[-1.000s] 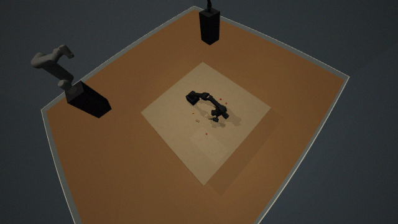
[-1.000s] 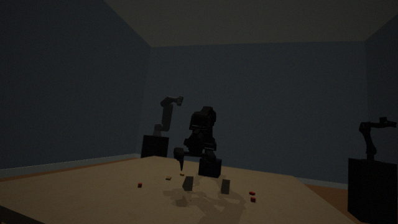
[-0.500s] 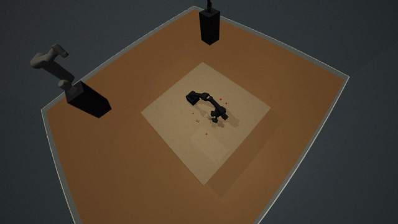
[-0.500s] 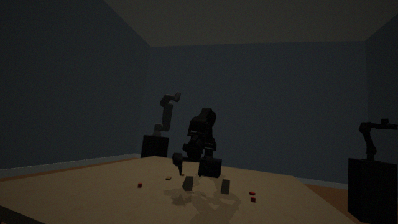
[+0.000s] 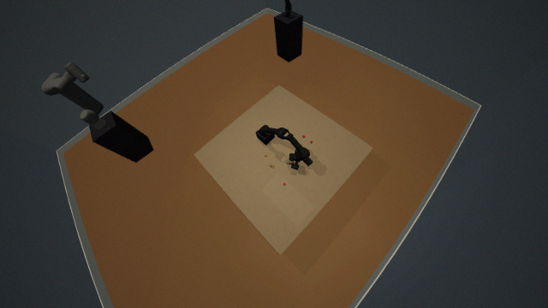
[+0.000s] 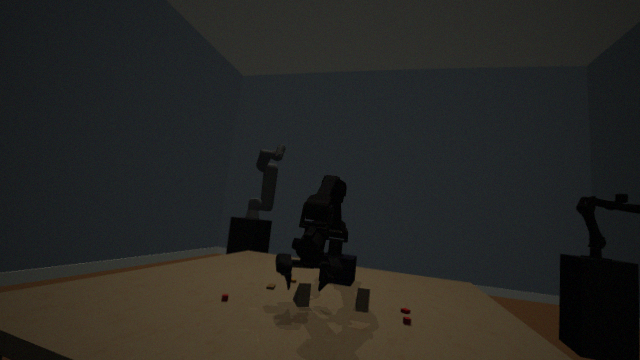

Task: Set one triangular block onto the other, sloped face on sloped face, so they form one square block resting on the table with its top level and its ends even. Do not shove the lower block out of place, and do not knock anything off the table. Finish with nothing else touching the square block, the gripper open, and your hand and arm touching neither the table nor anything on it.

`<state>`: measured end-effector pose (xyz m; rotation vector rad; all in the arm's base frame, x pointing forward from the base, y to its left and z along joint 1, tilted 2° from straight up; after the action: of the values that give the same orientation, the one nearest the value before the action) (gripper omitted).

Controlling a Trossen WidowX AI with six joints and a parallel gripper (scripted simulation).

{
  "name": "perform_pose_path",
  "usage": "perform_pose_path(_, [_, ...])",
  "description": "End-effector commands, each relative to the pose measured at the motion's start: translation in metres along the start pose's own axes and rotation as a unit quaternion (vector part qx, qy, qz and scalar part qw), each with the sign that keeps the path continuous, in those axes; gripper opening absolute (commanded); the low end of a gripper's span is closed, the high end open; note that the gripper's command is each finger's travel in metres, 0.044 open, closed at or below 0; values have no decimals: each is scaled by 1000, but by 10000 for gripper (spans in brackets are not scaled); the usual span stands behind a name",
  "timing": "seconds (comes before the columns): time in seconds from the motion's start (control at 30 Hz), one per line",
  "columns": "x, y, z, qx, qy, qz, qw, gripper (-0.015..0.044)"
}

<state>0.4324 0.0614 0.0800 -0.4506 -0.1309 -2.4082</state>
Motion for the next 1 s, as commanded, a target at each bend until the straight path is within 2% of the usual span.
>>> perform_pose_path(0.0, [0, 0, -7, 1, -5, 3, 1000, 440])
perform_pose_path(0.83, [3, -2, -46, -4, -13, 7, 1000, 440])
perform_pose_path(0.97, [3, -2, -46, -4, -13, 7, 1000, 335])
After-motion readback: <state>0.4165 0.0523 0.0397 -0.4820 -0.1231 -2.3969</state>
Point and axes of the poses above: the point midway between the two fingers, 35 mm back from their tips, its own z axis back along the fingers, its own y axis across the jaws, x = y × z, the point moved 10 cm from there along z, back along the fingers, and after that the axes turned 5 degrees about z, right-handed, at the moved point
